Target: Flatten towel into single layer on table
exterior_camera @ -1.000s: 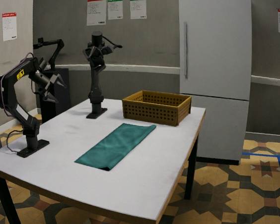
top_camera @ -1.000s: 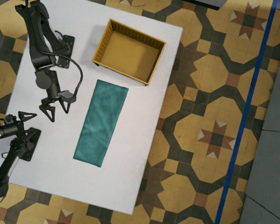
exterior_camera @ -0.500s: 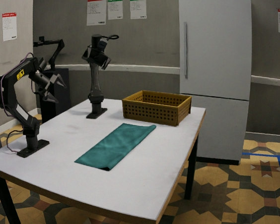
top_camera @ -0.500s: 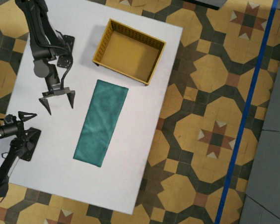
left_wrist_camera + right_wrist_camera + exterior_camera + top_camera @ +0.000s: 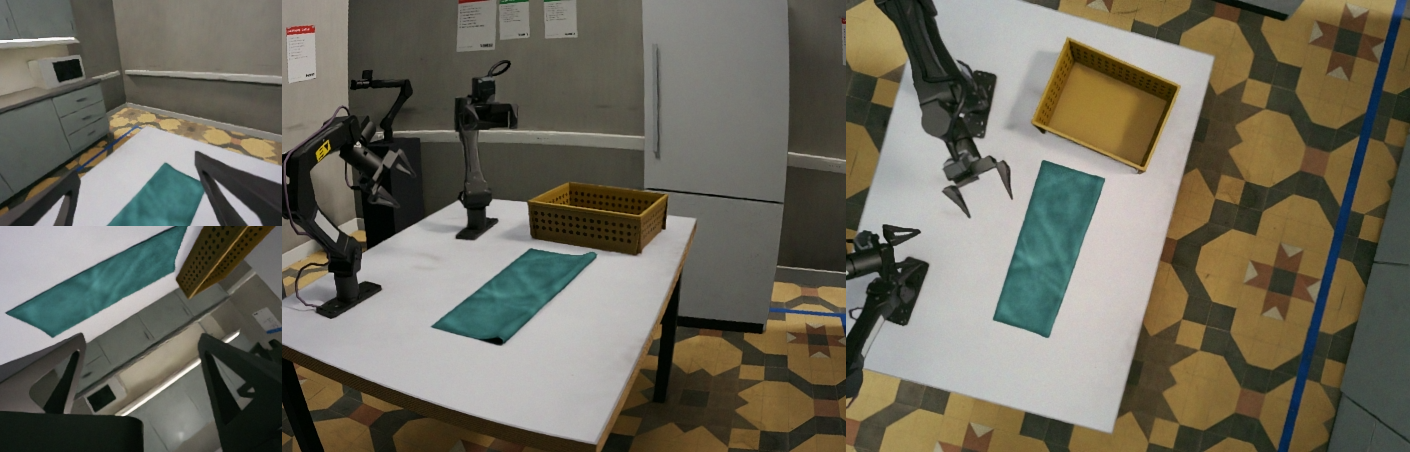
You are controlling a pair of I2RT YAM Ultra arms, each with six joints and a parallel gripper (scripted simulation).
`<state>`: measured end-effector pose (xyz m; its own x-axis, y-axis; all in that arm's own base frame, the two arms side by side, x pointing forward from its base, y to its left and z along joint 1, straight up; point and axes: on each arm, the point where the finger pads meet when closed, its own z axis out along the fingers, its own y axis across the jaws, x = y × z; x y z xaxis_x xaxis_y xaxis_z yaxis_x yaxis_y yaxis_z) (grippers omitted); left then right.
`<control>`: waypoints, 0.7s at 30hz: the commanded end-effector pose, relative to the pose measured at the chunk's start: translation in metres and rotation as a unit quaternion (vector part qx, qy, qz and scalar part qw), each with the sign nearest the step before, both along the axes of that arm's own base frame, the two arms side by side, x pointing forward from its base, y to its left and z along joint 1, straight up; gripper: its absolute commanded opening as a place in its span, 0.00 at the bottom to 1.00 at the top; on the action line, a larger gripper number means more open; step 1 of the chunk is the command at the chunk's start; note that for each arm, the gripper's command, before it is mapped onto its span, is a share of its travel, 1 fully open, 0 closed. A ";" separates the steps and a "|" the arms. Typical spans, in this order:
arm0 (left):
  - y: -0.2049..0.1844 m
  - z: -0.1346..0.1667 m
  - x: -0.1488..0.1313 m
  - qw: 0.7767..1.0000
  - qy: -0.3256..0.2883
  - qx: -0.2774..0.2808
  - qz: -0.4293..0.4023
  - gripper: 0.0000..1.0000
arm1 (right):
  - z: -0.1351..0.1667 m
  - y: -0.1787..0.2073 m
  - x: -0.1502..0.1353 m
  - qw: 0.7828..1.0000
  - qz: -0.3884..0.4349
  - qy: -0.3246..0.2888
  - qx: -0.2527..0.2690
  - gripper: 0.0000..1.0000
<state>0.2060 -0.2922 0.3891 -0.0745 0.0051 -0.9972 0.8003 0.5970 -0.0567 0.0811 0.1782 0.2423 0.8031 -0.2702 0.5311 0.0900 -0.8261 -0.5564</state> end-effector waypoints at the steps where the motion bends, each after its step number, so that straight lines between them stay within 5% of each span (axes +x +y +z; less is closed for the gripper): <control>1: 0.030 0.016 0.032 0.996 -0.052 -0.012 0.077 1.00 | 0.002 0.001 0.000 1.000 0.000 0.000 0.003 1.00; 9: 0.112 0.031 0.102 0.978 -0.063 -0.013 0.196 1.00 | 0.002 0.001 0.000 1.000 0.000 0.000 0.003 1.00; 17: 0.170 0.031 0.129 0.957 -0.060 -0.012 0.283 1.00 | 0.002 0.001 0.000 1.000 0.000 0.000 0.003 1.00; 19: 0.205 0.031 0.137 0.925 -0.062 -0.006 0.376 1.00 | 0.002 0.001 0.000 1.000 0.000 0.000 0.003 1.00; 21: 0.231 0.031 0.145 0.928 -0.061 -0.007 0.368 1.00 | 0.002 0.001 0.000 1.000 0.000 0.000 0.003 1.00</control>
